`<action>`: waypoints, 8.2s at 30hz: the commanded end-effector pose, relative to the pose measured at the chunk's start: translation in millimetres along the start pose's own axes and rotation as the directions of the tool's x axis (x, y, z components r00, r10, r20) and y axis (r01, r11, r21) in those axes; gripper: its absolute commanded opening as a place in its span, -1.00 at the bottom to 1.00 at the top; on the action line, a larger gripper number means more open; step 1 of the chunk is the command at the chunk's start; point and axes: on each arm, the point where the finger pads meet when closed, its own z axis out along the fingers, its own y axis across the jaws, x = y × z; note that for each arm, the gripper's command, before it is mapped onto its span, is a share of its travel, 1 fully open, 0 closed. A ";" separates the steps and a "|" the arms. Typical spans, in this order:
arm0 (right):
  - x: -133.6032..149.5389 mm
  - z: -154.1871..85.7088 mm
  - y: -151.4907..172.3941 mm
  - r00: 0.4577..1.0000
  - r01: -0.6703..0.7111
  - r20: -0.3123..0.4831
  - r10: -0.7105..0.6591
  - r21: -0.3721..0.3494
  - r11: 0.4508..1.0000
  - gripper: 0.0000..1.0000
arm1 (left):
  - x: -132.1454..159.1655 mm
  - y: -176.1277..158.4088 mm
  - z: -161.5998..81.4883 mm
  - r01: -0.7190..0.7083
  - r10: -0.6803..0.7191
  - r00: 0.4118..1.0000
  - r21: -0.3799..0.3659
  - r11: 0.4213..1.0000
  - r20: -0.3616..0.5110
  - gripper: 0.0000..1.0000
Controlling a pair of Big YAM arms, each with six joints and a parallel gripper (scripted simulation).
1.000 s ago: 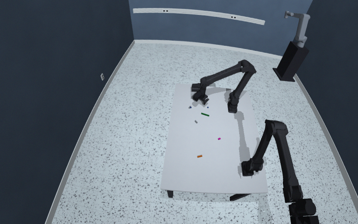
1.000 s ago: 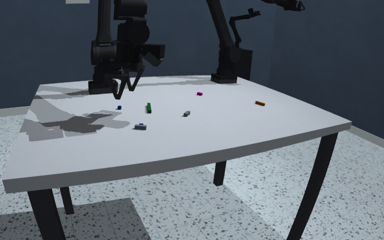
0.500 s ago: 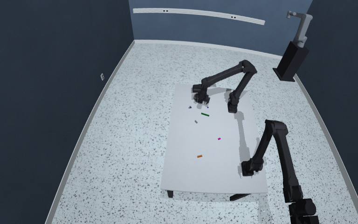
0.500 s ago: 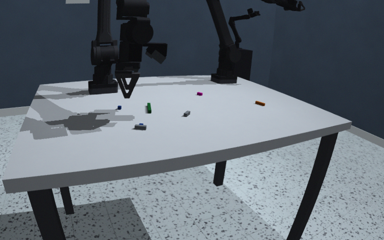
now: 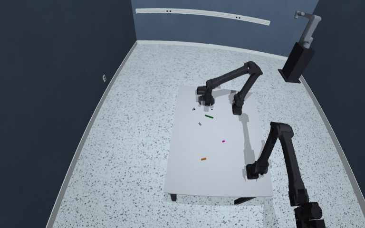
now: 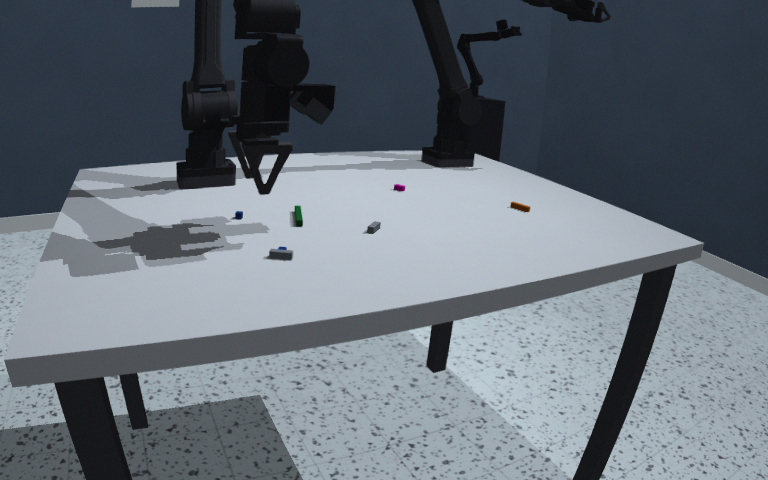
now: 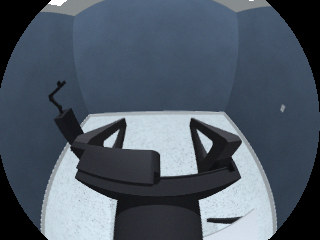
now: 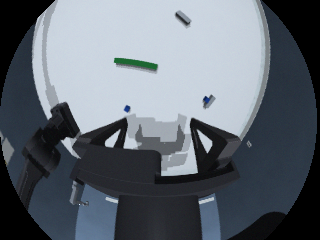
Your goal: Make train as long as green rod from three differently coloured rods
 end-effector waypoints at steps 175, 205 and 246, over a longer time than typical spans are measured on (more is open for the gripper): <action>-35.3 -6.5 34.4 -0.856 -0.517 0.006 0.516 -0.013 -0.856 1.00 | -13.5 4.7 -4.3 0.012 -0.011 0.999 -0.010 1.000 0.034 1.00; -42.5 -10.7 35.4 -1.000 -0.015 -0.006 0.015 -0.028 -1.000 1.00 | -13.5 4.7 -4.3 0.012 -0.011 0.999 -0.010 1.000 0.034 1.00; -42.5 -10.7 35.5 -1.000 -0.019 -0.006 0.020 -0.028 -0.999 1.00 | -13.5 4.7 -4.3 0.012 -0.011 0.999 -0.010 1.000 0.034 1.00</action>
